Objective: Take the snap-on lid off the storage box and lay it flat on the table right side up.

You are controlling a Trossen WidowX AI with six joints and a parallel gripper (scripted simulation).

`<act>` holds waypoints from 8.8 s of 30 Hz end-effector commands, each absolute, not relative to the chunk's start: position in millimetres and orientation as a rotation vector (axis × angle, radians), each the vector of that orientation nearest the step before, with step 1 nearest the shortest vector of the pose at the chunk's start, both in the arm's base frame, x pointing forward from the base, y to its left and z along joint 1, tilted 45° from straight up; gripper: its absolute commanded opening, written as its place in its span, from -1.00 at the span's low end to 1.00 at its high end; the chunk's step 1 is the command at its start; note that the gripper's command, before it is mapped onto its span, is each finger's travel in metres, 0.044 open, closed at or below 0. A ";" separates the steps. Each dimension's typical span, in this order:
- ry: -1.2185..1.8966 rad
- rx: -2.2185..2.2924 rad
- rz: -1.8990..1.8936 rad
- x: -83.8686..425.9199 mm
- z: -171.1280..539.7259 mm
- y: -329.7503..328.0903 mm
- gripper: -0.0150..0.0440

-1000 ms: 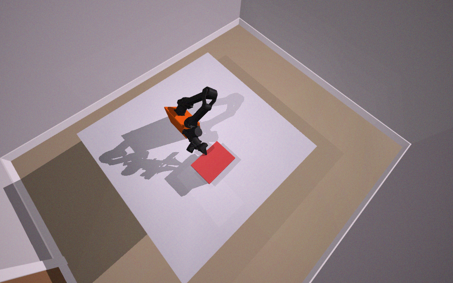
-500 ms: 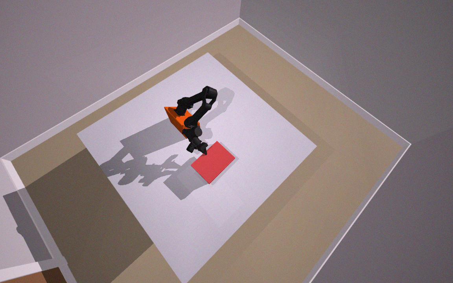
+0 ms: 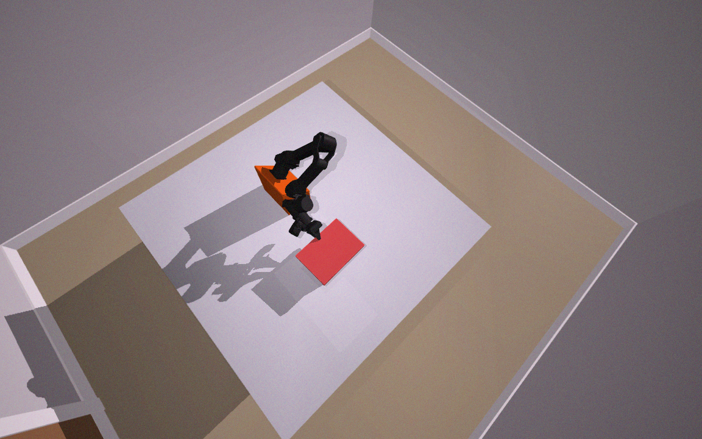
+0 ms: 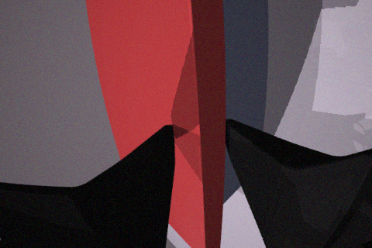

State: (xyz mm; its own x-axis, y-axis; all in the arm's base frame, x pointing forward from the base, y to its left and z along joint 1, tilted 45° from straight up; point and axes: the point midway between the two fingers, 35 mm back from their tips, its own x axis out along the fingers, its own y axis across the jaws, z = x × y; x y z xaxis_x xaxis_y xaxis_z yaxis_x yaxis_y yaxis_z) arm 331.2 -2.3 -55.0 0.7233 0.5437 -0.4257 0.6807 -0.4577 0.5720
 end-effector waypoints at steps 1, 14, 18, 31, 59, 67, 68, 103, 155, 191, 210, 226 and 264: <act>0.917 2.171 -0.227 331.3 -52.7 -4.9 -0.49; 0.917 2.171 -0.227 331.3 -50.8 -6.7 -0.49; 0.917 2.171 -0.227 331.3 -50.2 -7.2 -0.49; 0.915 2.174 -0.231 331.5 -49.2 -8.4 -0.49; 0.915 2.174 -0.231 333.8 -49.1 -8.1 -0.49; 0.915 2.174 -0.231 334.4 -49.0 -8.0 -0.49; 0.915 2.174 -0.231 334.4 -49.0 -8.0 -0.49; 0.915 2.174 -0.230 337.3 -48.9 -7.7 -0.49; 0.916 2.173 -0.229 343.9 -27.8 -28.1 -0.49; 0.915 2.171 -0.229 362.3 6.6 -59.4 -0.49; 0.915 2.170 -0.230 363.6 24.3 -76.9 -0.49; 0.915 2.169 -0.230 364.7 39.1 -91.6 -0.49; 0.917 2.172 -0.231 352.0 77.5 -51.7 -0.49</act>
State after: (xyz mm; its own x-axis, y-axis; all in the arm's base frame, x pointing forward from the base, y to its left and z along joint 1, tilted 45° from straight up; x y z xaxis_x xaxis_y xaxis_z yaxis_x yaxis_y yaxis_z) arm 353.9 -54.8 73.2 0.7236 0.5462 -0.4219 0.6791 -0.4543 0.5766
